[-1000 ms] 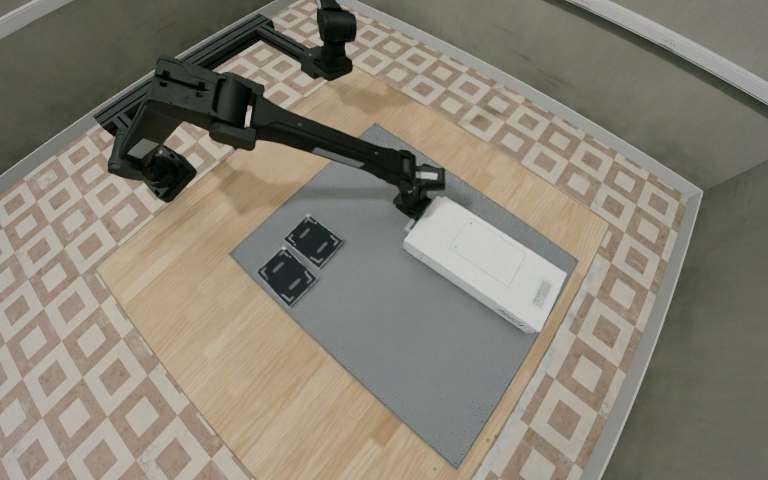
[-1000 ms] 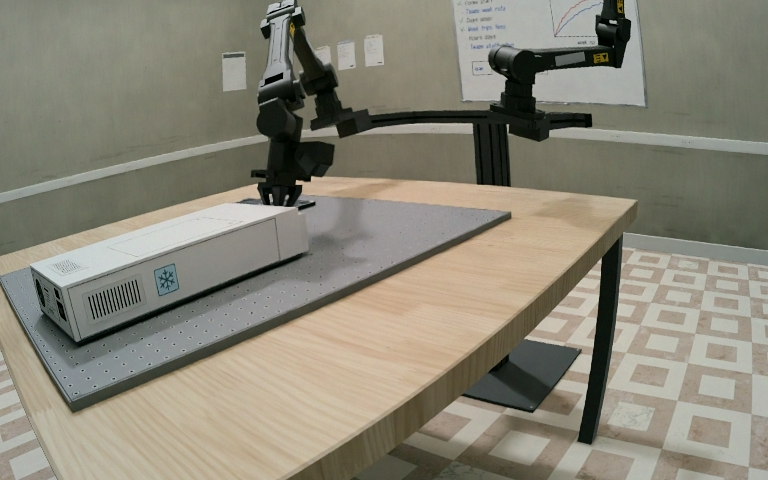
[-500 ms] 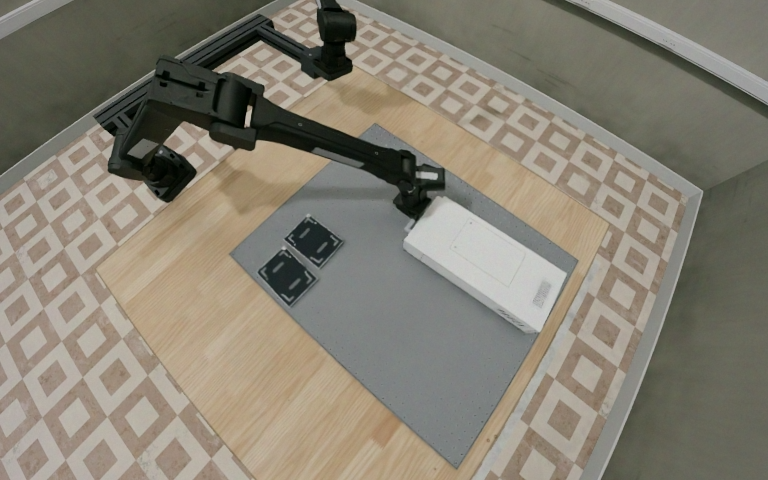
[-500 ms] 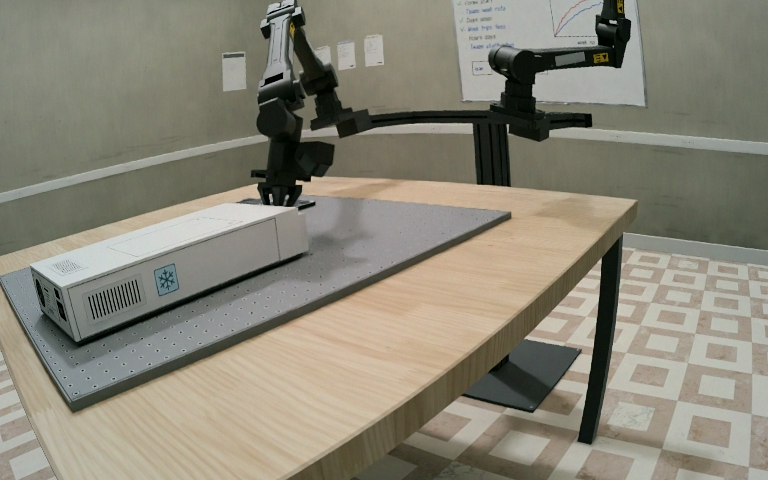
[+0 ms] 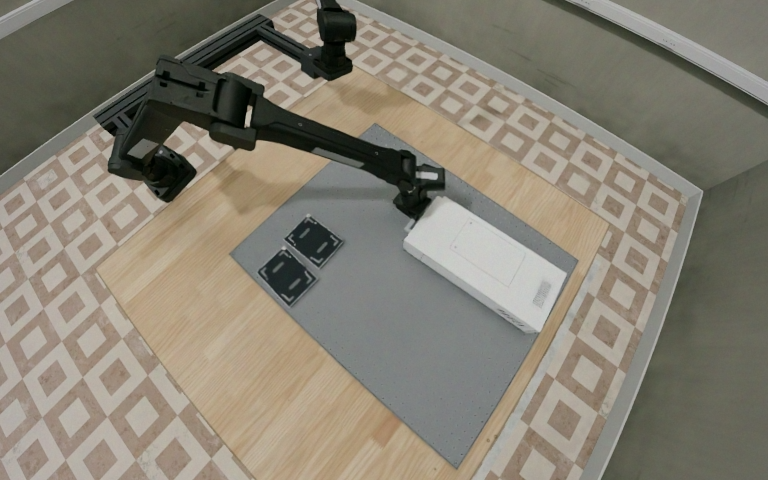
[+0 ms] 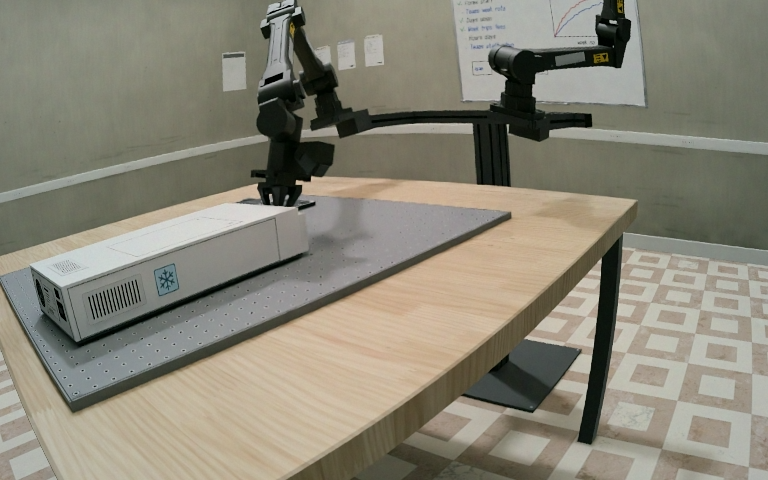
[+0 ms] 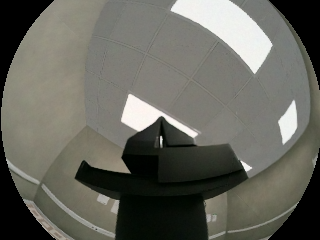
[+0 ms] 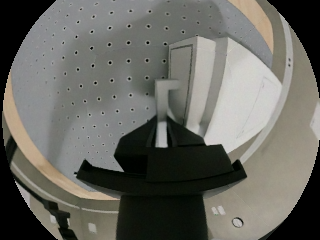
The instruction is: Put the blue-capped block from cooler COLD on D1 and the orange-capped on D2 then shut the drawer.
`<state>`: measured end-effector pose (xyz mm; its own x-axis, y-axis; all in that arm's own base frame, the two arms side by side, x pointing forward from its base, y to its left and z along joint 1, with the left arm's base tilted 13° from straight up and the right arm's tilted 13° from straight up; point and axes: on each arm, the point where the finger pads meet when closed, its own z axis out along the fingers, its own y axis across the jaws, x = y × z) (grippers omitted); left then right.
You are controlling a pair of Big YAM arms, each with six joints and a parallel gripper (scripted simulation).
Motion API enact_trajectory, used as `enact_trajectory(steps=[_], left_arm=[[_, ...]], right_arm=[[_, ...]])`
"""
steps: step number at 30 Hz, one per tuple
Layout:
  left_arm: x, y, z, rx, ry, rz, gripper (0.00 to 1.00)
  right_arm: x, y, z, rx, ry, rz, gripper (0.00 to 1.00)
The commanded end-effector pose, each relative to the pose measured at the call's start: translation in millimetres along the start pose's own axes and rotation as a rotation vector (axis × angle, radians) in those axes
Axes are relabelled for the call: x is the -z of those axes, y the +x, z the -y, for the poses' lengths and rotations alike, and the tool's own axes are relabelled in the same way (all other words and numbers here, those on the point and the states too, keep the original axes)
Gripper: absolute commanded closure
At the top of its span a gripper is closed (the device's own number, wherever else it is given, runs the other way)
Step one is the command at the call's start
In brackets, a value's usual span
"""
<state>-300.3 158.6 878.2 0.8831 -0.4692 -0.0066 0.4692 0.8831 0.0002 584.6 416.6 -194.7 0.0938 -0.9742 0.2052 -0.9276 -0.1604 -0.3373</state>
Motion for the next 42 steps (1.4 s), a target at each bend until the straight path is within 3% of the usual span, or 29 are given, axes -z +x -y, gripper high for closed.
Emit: enact_trajectory(steps=[1,29,42], left_arm=[[-7.9,23.5,-1.1,0.002,0.002,-0.035,1.00],[-7.9,23.5,-1.1,0.002,0.002,-0.035,1.00],[-7.9,23.5,-1.1,0.002,0.002,-0.035,1.00]], right_arm=[[-10.3,-10.4,13.7,0.000,0.018,0.017,1.00],[-9.0,-12.3,14.7,-0.003,0.034,0.024,1.00],[-16.1,-11.6,-20.2,0.021,-0.005,0.004,1.00]])
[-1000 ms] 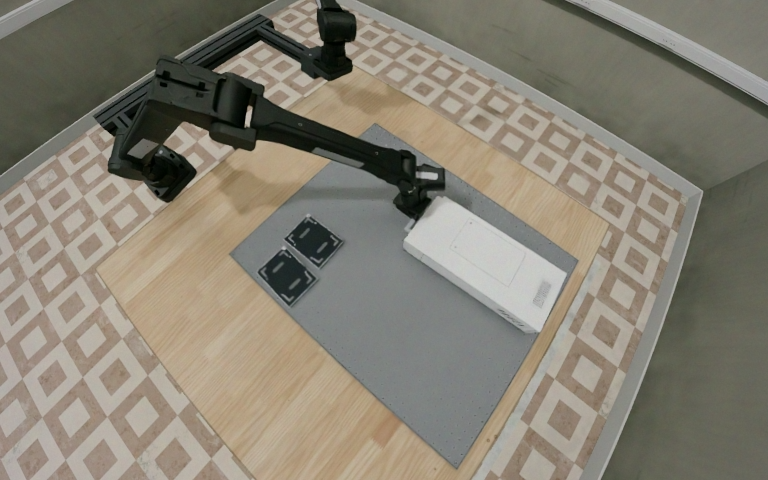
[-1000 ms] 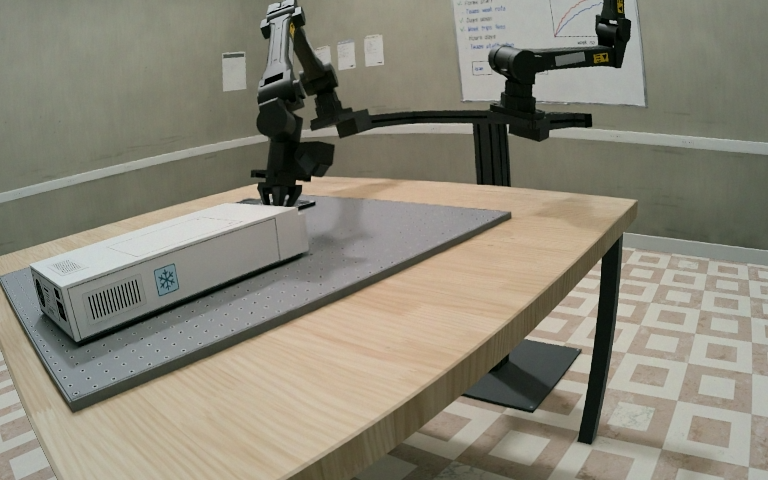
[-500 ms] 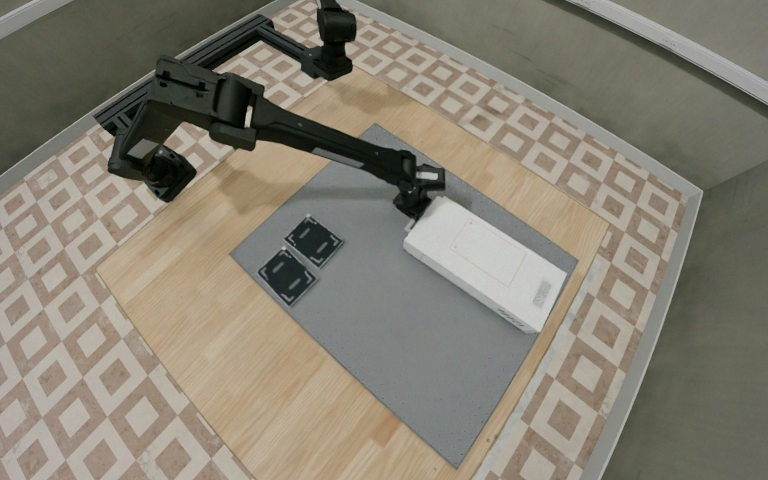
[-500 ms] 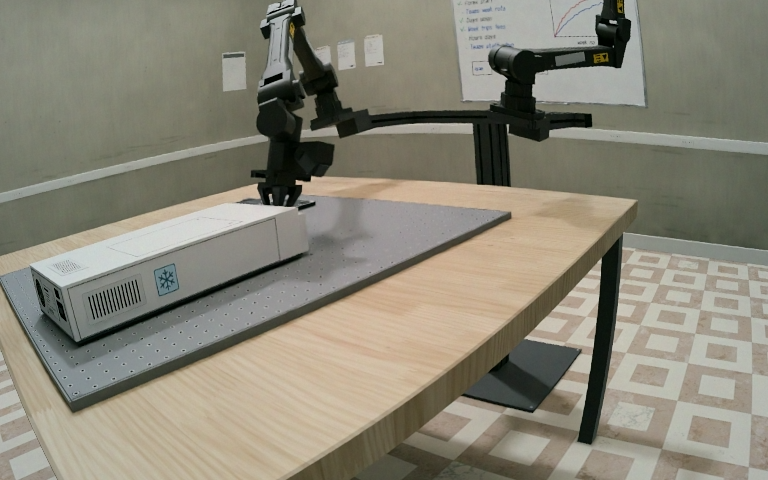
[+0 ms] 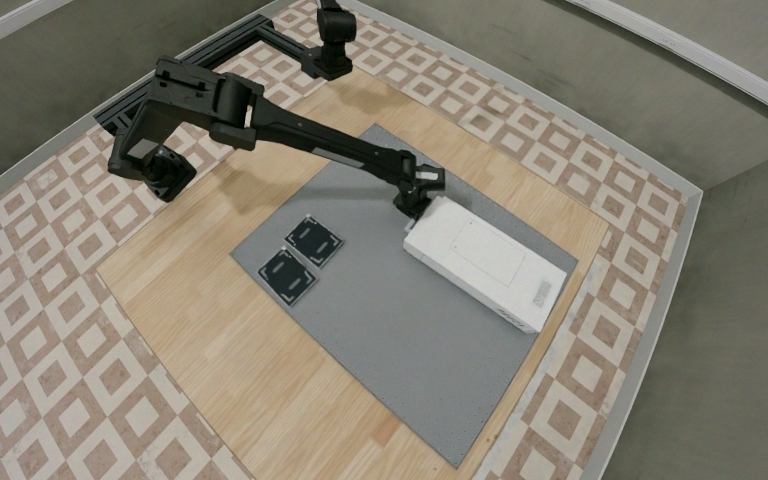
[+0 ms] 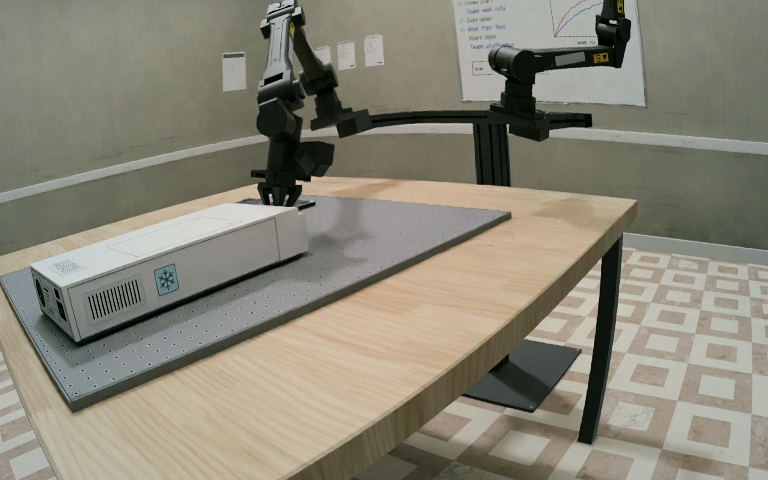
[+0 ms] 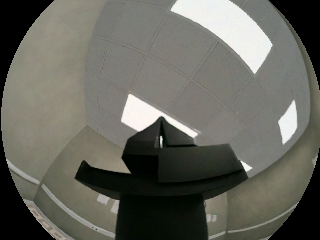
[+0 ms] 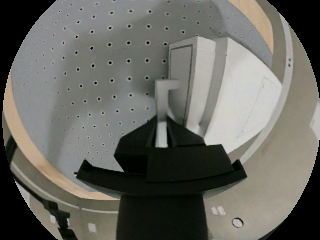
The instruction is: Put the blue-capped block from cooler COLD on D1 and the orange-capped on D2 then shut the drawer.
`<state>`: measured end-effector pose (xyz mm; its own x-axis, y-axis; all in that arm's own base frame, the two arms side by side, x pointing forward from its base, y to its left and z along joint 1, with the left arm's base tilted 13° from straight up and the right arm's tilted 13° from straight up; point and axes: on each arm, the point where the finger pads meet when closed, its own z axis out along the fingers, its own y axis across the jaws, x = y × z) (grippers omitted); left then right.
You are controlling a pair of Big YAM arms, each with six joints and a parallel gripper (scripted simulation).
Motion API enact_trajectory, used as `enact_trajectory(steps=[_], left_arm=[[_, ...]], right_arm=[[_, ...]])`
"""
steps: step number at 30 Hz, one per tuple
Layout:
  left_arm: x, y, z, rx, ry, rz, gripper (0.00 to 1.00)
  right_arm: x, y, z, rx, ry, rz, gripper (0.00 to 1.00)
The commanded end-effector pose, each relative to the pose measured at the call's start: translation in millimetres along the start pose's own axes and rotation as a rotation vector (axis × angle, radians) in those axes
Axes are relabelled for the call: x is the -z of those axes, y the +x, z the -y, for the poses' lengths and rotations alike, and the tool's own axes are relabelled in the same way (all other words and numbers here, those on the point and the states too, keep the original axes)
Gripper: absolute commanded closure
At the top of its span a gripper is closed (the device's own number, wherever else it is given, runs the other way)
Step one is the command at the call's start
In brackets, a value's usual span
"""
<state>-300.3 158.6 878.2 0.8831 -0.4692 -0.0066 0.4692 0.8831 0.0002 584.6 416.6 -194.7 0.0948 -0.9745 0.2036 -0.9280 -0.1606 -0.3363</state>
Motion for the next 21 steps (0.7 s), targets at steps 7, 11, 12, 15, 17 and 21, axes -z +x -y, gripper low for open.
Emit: enact_trajectory(steps=[7,11,12,15,17,21], left_arm=[[-7.9,23.5,-1.1,0.002,0.002,-0.035,1.00],[-7.9,23.5,-1.1,0.002,0.002,-0.035,1.00],[-7.9,23.5,-1.1,0.002,0.002,-0.035,1.00],[-7.9,23.5,-1.1,0.002,0.002,-0.035,1.00],[-7.9,23.5,-1.1,0.002,0.002,-0.035,1.00],[-7.9,23.5,-1.1,0.002,0.002,-0.035,1.00]], right_arm=[[-14.8,-13.8,-23.3,0.017,-0.005,0.006,1.00],[-14.4,-13.9,-24.6,0.013,-0.005,0.006,1.00],[-14.3,-13.9,-24.9,0.012,-0.005,0.006,1.00],[-14.1,-13.8,-25.8,0.011,-0.005,0.006,1.00],[-14.0,-13.8,-26.2,0.011,-0.005,0.006,1.00],[-13.7,-13.7,-27.1,0.011,-0.005,0.006,1.00]])
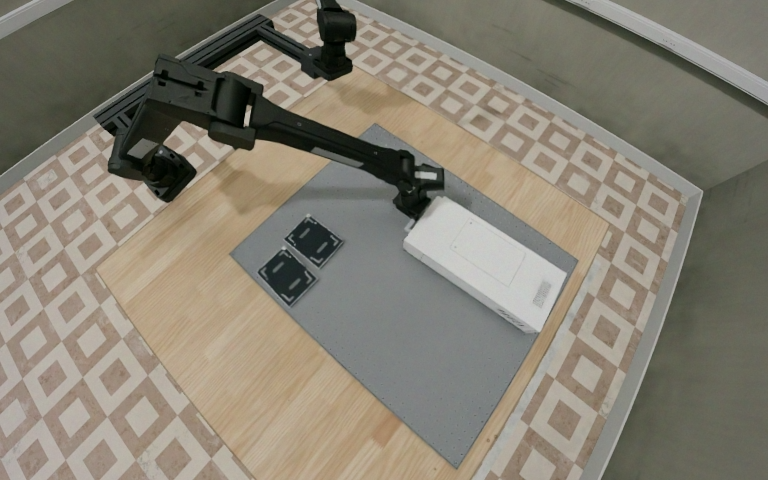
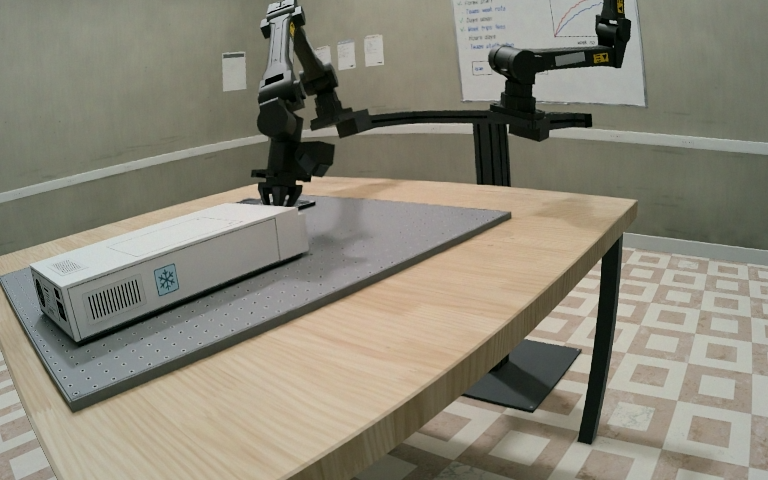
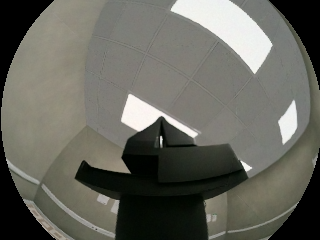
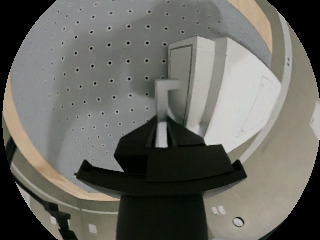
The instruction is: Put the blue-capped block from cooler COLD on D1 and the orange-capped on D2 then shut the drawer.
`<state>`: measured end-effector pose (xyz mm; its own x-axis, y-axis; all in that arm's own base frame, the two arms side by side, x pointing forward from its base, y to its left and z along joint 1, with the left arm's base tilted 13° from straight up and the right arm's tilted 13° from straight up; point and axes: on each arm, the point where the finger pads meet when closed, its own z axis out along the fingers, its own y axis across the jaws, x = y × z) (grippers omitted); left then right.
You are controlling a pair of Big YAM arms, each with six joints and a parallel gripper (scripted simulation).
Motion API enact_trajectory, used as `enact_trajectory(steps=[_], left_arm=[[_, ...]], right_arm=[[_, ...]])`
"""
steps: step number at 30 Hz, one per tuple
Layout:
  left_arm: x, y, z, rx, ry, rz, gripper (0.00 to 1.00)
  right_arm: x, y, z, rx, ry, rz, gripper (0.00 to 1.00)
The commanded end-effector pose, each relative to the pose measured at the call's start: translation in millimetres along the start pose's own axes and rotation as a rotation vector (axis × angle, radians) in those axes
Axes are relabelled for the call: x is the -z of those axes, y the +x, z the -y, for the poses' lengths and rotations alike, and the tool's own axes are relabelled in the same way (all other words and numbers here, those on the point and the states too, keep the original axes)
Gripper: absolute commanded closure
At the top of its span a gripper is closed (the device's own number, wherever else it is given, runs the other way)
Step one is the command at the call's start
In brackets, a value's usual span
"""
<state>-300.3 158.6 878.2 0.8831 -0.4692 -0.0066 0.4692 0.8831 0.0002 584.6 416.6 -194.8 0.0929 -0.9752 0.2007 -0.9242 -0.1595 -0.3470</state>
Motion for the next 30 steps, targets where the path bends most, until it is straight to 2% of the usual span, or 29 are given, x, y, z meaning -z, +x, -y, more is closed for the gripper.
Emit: enact_trajectory(steps=[1,30], left_arm=[[-7.9,23.5,-1.1,0.002,0.002,-0.035,1.00],[-7.9,23.5,-1.1,0.002,0.002,-0.035,1.00]], right_arm=[[-13.3,-13.6,-27.5,0.014,-0.016,0.004,1.00],[-1.1,-12.3,-30.2,0.014,-0.015,0.004,1.00]])
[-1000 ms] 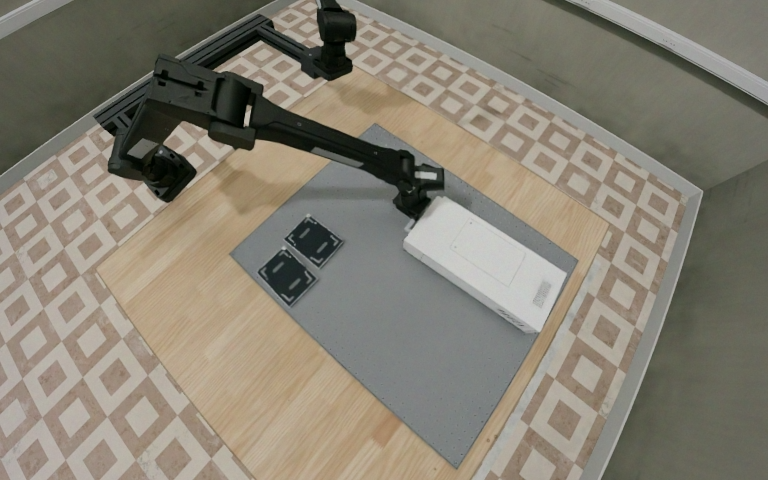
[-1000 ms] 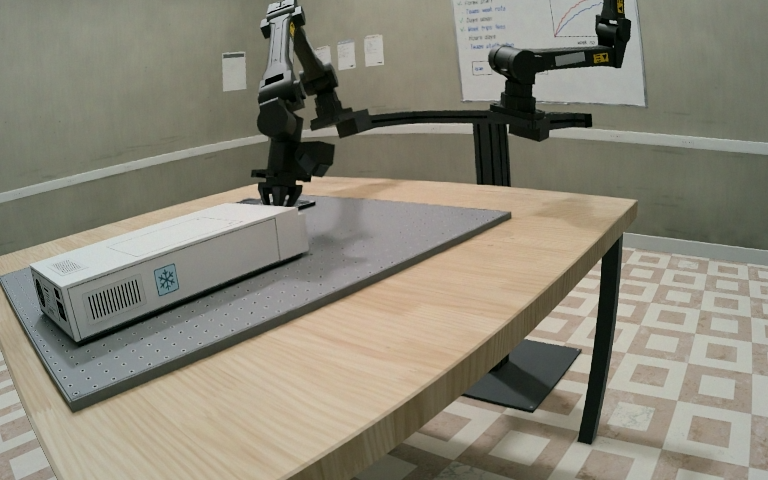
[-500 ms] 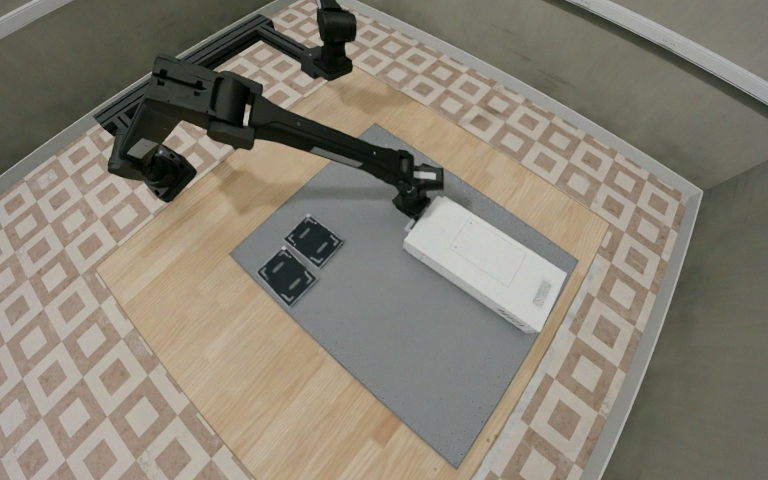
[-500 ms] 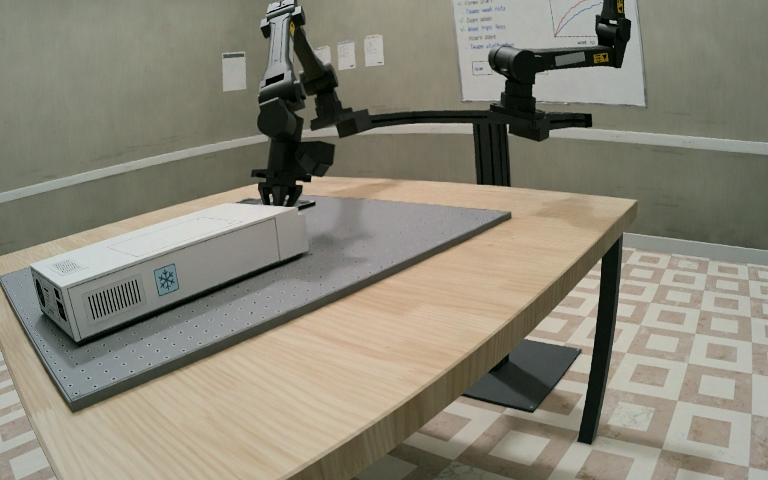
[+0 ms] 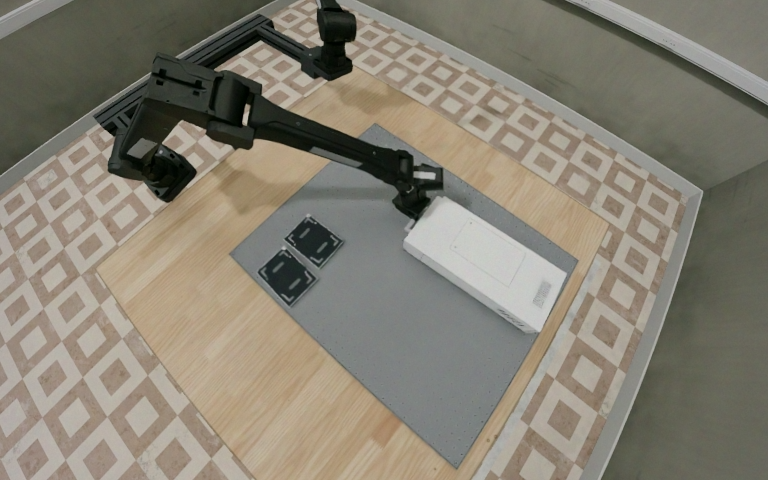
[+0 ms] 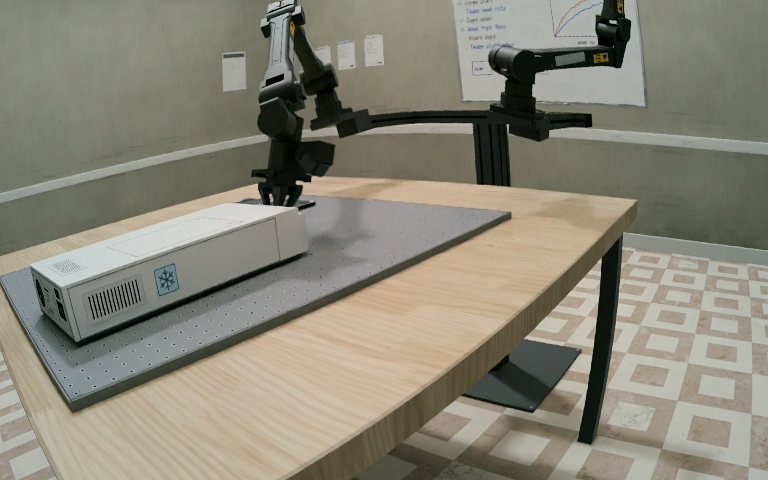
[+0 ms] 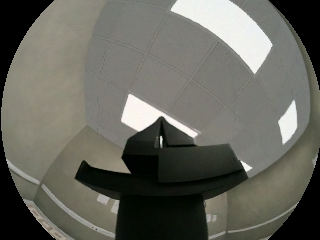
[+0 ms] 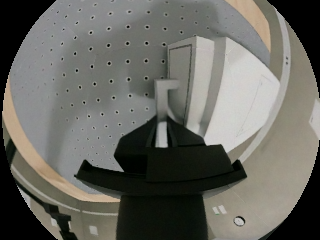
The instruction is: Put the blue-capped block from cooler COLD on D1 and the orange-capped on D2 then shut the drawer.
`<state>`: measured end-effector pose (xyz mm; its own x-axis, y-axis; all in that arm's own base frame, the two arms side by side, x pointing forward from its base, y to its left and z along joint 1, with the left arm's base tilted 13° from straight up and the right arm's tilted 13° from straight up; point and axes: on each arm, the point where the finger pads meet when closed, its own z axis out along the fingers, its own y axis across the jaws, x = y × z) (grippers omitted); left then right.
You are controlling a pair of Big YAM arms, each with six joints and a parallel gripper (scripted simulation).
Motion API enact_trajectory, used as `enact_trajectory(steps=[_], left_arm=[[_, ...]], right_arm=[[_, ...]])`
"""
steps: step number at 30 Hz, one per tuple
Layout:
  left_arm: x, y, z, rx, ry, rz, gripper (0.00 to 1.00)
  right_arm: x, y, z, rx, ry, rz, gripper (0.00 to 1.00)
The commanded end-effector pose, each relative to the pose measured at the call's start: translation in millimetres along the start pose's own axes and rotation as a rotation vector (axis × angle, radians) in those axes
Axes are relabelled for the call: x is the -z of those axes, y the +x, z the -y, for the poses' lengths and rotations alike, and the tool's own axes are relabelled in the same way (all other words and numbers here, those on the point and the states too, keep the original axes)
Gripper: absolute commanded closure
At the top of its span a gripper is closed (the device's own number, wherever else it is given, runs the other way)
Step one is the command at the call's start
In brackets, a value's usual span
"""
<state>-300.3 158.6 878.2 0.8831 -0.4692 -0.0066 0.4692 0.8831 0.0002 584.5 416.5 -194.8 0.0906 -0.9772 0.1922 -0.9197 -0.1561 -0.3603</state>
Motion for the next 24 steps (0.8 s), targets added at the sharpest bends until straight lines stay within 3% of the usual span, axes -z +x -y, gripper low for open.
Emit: enact_trajectory(steps=[1,24], left_arm=[[-7.9,23.5,-1.1,0.002,0.002,-0.035,1.00],[-7.9,23.5,-1.1,0.002,0.002,-0.035,1.00]], right_arm=[[-0.8,-12.1,-30.2,0.019,-0.029,-0.003,1.00],[12.1,-12.3,-27.8,0.014,-0.018,0.003,1.00]])
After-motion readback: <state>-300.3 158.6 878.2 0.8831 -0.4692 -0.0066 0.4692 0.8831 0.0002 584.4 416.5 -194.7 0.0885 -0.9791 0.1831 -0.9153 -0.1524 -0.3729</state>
